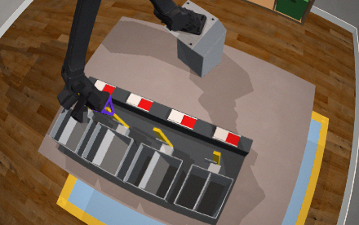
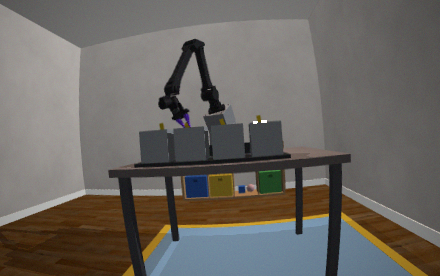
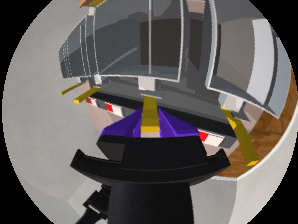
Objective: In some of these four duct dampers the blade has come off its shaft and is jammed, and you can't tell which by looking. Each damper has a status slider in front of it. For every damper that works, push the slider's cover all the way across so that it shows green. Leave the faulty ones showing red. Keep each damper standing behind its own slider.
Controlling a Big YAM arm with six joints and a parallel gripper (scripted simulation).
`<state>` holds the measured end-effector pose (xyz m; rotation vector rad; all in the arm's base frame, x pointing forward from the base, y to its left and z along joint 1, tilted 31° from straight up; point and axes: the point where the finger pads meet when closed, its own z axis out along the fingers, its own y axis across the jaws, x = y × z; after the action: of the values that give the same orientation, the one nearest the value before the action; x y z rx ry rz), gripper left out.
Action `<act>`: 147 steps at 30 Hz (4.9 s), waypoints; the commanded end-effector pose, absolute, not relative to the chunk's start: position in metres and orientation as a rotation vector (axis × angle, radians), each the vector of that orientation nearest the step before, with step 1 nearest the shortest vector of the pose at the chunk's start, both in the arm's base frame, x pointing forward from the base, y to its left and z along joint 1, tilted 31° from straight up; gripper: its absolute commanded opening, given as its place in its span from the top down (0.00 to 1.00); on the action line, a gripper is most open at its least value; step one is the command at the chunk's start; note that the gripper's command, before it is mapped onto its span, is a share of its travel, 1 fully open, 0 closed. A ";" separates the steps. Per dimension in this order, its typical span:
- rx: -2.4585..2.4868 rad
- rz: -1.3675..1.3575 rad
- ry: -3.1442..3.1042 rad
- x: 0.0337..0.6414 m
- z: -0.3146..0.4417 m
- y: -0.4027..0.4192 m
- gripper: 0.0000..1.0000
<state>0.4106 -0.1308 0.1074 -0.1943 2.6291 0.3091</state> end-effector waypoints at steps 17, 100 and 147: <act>-0.206 0.312 2.628 0.418 0.106 -0.135 0.64; -0.030 -0.279 2.620 0.476 0.238 -0.057 0.64; -0.033 -0.280 2.620 0.476 0.238 -0.057 0.64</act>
<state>0.4730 -0.0574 0.2465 -0.0431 2.6001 -0.2819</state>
